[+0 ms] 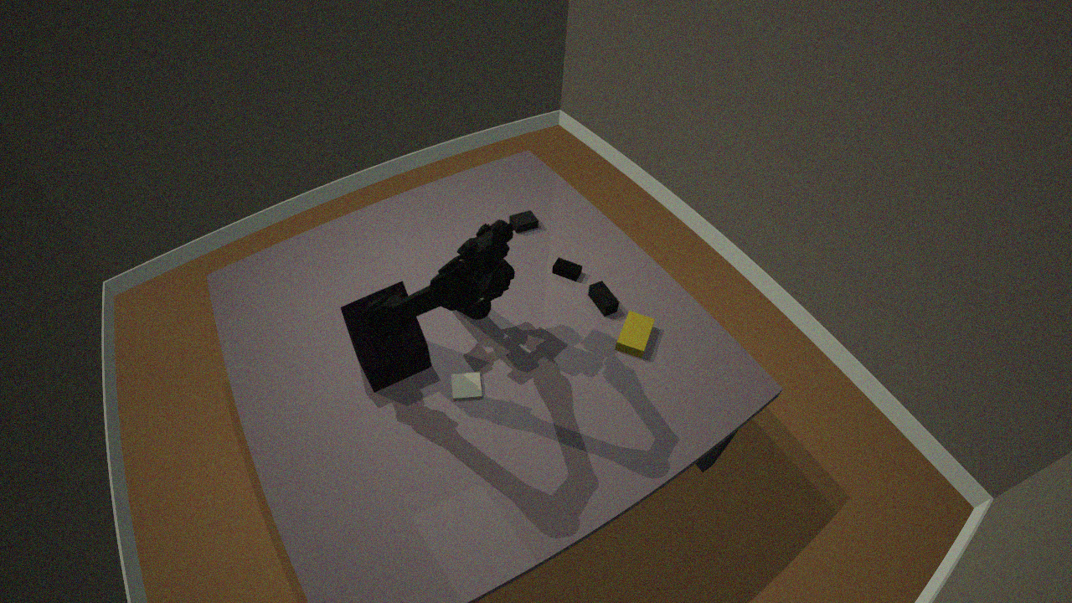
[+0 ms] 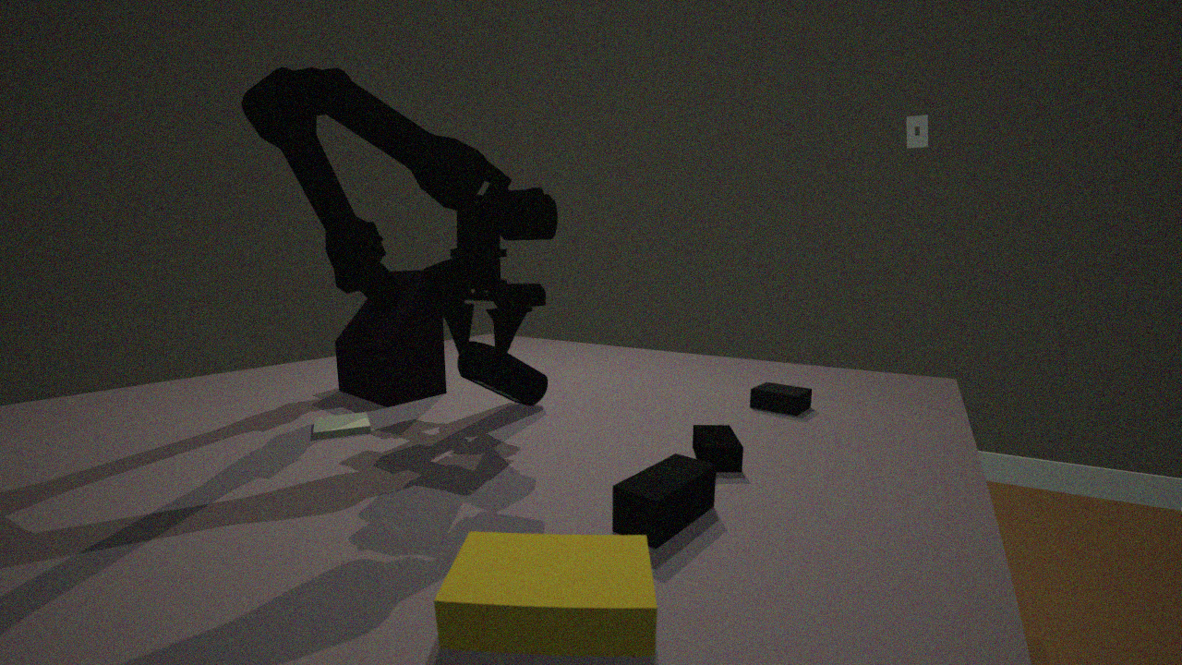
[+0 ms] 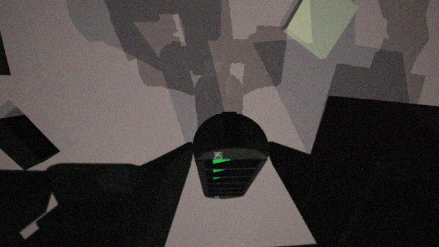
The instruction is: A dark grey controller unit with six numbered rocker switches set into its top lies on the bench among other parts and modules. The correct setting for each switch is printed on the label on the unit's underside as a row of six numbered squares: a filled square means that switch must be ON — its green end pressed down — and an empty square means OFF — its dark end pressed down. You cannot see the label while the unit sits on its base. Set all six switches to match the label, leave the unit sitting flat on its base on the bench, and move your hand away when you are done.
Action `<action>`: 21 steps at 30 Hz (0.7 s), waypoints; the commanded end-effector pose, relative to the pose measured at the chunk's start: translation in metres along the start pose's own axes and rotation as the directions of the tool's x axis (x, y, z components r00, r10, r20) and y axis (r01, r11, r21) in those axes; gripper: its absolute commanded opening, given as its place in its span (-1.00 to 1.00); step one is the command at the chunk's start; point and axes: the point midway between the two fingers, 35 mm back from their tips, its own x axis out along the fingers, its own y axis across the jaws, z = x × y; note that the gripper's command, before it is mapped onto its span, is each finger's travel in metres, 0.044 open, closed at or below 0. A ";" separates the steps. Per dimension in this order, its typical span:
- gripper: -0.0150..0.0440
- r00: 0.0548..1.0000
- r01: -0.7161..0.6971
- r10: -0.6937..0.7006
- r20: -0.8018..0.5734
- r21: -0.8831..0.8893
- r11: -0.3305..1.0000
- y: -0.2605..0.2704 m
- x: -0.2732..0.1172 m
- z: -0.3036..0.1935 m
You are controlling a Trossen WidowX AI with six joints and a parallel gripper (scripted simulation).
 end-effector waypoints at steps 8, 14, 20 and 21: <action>0.65 1.000 -0.010 0.010 0.017 0.004 1.000 0.003 -0.008 -0.008; 0.65 1.000 -0.011 0.010 0.027 0.004 1.000 0.003 -0.010 -0.012; 0.65 0.999 -0.011 0.010 0.036 0.004 1.000 0.003 -0.012 -0.015; 0.65 0.999 -0.011 0.010 0.037 0.004 1.000 0.002 -0.012 -0.015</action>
